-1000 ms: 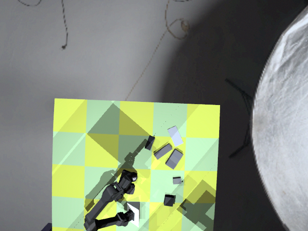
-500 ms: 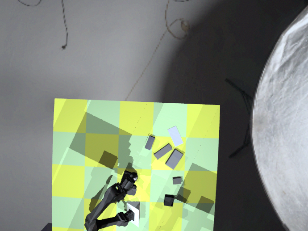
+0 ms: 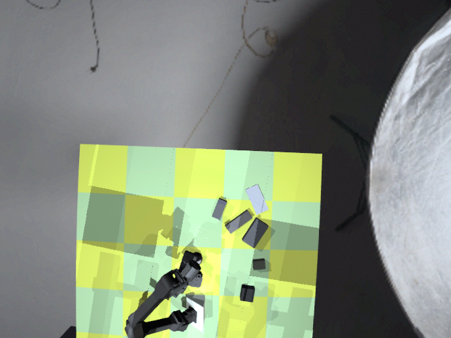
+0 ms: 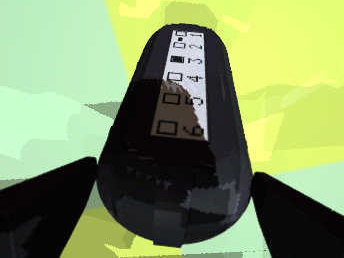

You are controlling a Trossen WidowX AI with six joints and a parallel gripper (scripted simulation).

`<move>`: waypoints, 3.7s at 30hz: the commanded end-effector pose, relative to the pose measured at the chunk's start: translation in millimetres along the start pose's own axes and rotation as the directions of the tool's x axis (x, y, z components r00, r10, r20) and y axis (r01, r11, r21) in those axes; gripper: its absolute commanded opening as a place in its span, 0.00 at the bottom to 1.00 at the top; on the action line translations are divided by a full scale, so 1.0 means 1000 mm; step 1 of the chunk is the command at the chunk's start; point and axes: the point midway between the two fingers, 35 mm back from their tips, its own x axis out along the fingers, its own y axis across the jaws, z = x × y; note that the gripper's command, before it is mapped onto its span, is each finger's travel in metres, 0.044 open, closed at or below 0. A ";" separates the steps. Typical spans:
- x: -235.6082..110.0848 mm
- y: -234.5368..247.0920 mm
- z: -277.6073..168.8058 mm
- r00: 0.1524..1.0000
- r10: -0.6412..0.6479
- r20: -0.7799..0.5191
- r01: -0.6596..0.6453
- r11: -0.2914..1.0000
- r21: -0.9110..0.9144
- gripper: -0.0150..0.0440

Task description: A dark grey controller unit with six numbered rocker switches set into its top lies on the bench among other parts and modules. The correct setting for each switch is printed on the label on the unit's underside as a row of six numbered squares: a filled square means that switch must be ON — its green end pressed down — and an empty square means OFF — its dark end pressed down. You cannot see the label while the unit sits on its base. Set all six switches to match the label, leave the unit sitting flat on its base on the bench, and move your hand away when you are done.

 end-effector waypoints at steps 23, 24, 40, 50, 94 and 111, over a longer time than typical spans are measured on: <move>0.001 0.000 0.030 1.000 -0.015 0.013 0.015 1.000 0.001 0.83; 0.001 0.000 0.031 1.000 -0.015 0.013 0.015 1.000 0.001 0.83; 0.001 0.000 0.044 1.000 -0.015 0.014 0.015 1.000 0.001 0.83; 0.001 0.000 0.052 1.000 -0.015 0.014 0.015 1.000 0.001 0.83; 0.005 -0.001 0.088 1.000 -0.014 0.016 0.014 1.000 0.001 0.83; 0.008 -0.001 0.101 1.000 -0.014 0.017 0.014 1.000 0.001 0.83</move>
